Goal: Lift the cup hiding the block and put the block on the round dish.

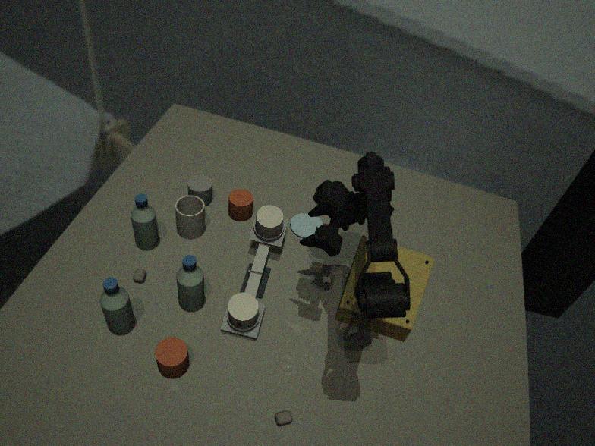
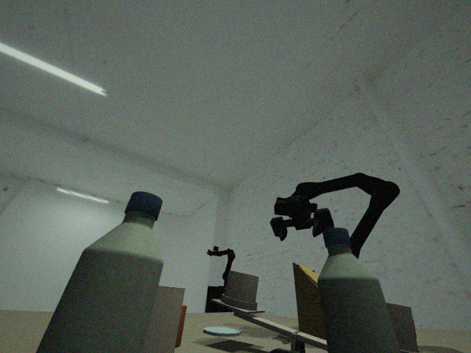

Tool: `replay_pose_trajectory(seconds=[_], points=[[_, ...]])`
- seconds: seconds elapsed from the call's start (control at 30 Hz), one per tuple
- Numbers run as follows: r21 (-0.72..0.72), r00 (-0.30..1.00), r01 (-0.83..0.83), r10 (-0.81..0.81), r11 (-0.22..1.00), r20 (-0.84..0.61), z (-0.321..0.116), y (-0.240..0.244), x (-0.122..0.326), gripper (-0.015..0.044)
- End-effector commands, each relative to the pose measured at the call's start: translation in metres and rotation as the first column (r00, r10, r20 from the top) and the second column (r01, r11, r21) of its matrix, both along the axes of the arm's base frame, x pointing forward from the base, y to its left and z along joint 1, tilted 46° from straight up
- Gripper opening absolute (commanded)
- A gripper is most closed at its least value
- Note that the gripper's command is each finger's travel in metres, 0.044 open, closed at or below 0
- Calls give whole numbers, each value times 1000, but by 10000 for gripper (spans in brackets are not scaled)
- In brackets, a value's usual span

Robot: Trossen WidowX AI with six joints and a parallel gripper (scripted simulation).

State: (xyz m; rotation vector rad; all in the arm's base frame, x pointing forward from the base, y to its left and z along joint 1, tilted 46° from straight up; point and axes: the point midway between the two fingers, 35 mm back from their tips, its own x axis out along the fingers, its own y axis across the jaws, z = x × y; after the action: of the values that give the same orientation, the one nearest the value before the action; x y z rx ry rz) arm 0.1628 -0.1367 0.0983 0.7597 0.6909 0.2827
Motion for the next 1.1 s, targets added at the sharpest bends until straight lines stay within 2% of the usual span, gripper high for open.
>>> replay_pose_trajectory(seconds=[0.0,0.13,0.57,0.83,1.07], points=[[-8,999,-5,6,1000,42,5,4,2,440],[29,1000,-10,9,1000,9,5,6,6,440],[295,948,46,51,954,-314,10,31,40,440],[388,852,156,75,908,-518,14,50,61,440],[415,729,280,90,865,-679,19,70,79,440]])
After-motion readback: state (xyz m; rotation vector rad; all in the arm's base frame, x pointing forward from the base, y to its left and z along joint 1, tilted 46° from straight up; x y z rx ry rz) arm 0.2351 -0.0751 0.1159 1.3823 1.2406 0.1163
